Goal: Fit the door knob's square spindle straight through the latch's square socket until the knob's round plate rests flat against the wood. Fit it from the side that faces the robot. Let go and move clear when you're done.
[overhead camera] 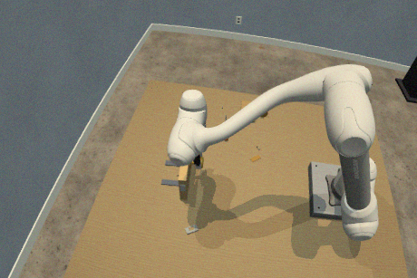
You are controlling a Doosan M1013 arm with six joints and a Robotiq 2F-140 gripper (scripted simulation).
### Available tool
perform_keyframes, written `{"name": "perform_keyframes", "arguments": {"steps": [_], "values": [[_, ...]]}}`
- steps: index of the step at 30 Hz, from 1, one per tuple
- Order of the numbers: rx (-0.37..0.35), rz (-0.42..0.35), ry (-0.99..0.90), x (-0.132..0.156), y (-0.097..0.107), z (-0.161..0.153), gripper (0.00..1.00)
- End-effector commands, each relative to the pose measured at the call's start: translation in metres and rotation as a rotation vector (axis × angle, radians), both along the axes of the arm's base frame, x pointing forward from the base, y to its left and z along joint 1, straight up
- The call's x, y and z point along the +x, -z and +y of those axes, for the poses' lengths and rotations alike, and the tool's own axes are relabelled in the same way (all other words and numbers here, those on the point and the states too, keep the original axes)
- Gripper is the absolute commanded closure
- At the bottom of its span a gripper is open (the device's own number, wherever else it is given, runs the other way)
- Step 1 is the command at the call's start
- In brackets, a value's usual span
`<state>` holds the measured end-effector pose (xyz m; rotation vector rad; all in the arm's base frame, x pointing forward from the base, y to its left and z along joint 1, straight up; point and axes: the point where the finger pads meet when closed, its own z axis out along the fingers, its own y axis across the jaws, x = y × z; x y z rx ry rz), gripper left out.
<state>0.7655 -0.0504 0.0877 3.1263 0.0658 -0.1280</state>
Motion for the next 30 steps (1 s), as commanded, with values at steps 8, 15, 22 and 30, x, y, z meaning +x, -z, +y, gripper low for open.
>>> {"name": "perform_keyframes", "arguments": {"steps": [8,15,22,30], "values": [[0.000,0.000,0.000,0.0002,-0.0002,0.0000,0.58],[0.000,0.000,0.000,0.0002,-0.0002,0.0000,0.58],[0.000,0.000,0.000,0.0012,-0.0002,0.0001,0.58],[0.000,0.000,0.000,0.0017,-0.0002,0.0001,0.58]]}}
